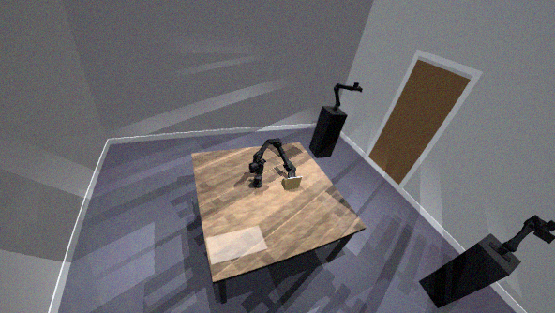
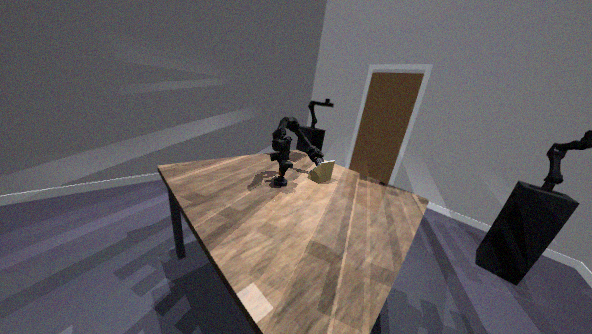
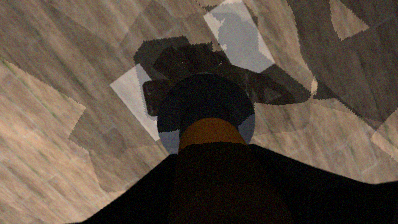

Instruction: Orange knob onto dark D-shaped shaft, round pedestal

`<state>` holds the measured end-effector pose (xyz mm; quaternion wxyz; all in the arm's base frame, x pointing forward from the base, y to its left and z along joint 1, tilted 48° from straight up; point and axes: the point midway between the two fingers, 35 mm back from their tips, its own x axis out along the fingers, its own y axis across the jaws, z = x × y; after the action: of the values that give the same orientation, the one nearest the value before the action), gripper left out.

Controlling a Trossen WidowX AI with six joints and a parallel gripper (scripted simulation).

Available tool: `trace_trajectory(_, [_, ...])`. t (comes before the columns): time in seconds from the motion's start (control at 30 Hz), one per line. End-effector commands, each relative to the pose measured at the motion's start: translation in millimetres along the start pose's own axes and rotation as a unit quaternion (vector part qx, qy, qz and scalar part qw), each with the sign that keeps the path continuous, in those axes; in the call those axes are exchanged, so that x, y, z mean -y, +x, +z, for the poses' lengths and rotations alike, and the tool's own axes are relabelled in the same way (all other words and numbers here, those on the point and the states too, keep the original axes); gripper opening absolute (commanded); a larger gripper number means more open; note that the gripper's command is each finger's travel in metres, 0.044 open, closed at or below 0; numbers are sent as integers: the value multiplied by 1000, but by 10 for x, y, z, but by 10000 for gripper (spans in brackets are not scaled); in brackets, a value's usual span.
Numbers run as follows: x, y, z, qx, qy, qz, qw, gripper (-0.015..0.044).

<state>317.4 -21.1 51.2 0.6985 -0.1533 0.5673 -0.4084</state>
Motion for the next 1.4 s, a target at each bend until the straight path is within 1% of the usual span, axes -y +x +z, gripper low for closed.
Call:
trace_trajectory(0.0, [-2, 3, 2, 1, 1, 1, 1000, 0])
trace_trajectory(0.4, [3, -44, 0, 1, 5, 1, 1000, 0])
trace_trajectory(0.63, [-18, -43, 4, 1, 105, 1, 994, 0])
trace_trajectory(1.37, [-2, 3, 0, 1, 105, 1, 994, 0])
